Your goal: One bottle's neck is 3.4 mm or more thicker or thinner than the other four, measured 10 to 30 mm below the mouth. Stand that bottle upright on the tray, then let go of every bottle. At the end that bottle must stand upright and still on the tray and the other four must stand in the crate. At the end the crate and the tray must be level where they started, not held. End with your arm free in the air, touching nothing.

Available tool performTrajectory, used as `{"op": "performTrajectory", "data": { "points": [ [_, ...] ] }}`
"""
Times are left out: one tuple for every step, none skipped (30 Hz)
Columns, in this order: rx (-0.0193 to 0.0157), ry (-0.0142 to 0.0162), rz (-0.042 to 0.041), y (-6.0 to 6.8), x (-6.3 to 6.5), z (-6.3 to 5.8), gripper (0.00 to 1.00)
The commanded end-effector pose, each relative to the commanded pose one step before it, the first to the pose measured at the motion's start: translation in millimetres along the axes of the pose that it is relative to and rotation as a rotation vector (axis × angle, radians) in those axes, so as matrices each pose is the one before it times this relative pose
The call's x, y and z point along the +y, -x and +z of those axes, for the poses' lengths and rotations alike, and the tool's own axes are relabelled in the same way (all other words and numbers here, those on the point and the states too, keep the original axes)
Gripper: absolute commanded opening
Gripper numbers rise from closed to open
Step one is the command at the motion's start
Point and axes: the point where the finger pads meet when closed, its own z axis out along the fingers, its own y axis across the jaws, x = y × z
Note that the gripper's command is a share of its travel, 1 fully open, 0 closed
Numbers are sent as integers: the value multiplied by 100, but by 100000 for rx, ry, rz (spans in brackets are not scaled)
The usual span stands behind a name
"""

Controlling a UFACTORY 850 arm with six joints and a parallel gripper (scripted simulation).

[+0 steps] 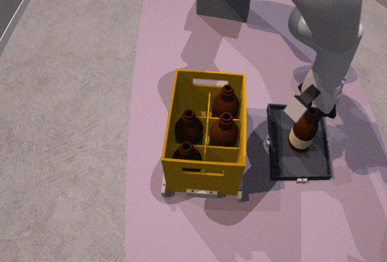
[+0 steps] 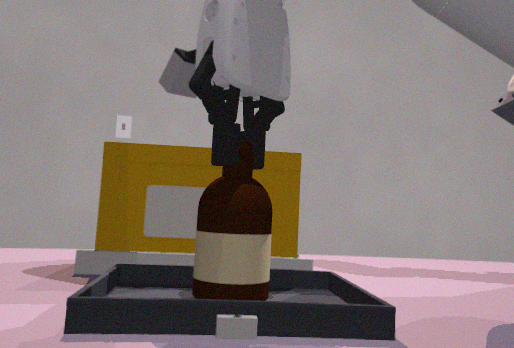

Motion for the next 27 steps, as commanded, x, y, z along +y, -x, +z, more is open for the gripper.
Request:
{"op": "performTrajectory", "data": {
  "points": [
    [-4,-80,21,-2,-40,-30,0],
    [0,0,0,0,0,0,100],
    [0,0,0,0,0,0,100],
    [0,0,0,0,0,0,100],
    [0,0,0,0,0,0,100],
    [0,0,0,0,0,0,100],
    [0,0,0,0,0,0,100],
    [0,0,0,0,0,0,100],
    [0,0,0,0,0,0,100],
    [0,0,0,0,0,0,100],
    [0,0,0,0,0,0,100],
    [0,0,0,0,0,0,100],
    [0,0,0,0,0,0,100],
    [0,0,0,0,0,0,100],
    [0,0,0,0,0,0,100],
    [0,0,0,0,0,0,100],
    [0,0,0,0,0,0,100],
    [0,0,0,0,0,0,100],
    [0,0,0,0,0,0,100],
    [0,0,0,0,0,0,100],
    [0,0,0,0,0,0,100],
    [0,0,0,0,0,0,100],
    [0,0,0,0,0,0,100],
    [0,0,0,0,0,0,100],
    [0,0,0,0,0,0,100],
    [0,0,0,0,0,0,100],
    [0,0,0,0,0,0,100]
  ]
}}
